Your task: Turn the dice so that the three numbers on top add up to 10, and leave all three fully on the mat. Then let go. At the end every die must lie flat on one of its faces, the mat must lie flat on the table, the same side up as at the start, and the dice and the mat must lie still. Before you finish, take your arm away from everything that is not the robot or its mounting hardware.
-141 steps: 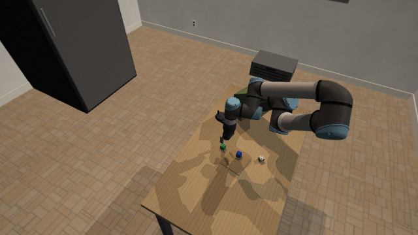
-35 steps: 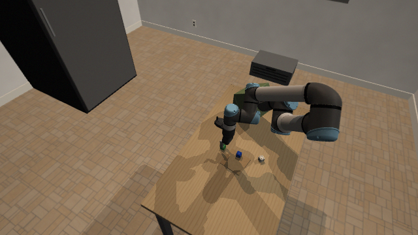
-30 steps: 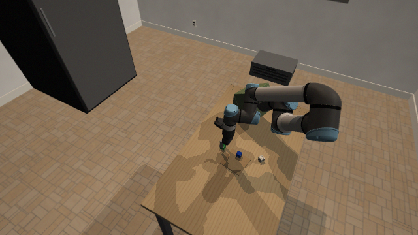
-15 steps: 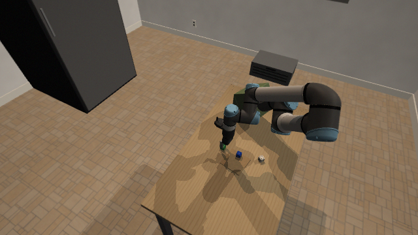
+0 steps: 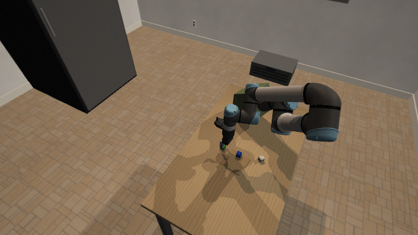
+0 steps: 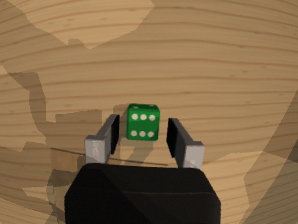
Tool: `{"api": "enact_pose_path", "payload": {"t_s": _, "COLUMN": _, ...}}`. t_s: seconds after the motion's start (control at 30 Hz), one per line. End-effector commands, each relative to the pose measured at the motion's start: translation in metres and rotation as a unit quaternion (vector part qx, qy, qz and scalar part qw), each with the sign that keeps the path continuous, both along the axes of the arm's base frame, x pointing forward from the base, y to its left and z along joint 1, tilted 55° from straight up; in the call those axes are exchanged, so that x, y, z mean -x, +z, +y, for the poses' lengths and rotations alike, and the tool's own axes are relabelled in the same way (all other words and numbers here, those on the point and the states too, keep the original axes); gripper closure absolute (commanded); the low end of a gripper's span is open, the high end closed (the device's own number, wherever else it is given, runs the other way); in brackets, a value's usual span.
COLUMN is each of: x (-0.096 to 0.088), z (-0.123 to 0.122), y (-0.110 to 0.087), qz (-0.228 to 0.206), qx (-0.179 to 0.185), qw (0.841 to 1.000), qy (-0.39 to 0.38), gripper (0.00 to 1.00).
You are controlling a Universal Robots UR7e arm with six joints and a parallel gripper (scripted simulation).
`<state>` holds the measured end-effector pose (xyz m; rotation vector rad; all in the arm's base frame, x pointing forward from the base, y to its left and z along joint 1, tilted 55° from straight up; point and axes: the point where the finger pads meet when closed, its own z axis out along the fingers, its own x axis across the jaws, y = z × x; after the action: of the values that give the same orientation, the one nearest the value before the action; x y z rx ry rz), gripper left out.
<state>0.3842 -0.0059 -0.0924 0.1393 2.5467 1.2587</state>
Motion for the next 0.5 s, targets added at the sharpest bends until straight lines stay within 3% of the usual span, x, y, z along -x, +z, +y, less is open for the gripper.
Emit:
{"api": "enact_pose_path", "payload": {"t_s": 0.0, "x": -0.0002, "z": -0.0005, "y": 0.0001, "qz": 0.0, "qx": 0.0, "qw": 1.0, "qy": 0.0, "gripper": 0.13}}
{"api": "enact_pose_path", "payload": {"t_s": 0.47, "x": -0.0012, "z": 0.0019, "y": -0.0018, "qz": 0.0, "qx": 0.0, "qw": 1.0, "qy": 0.0, "gripper": 0.13}}
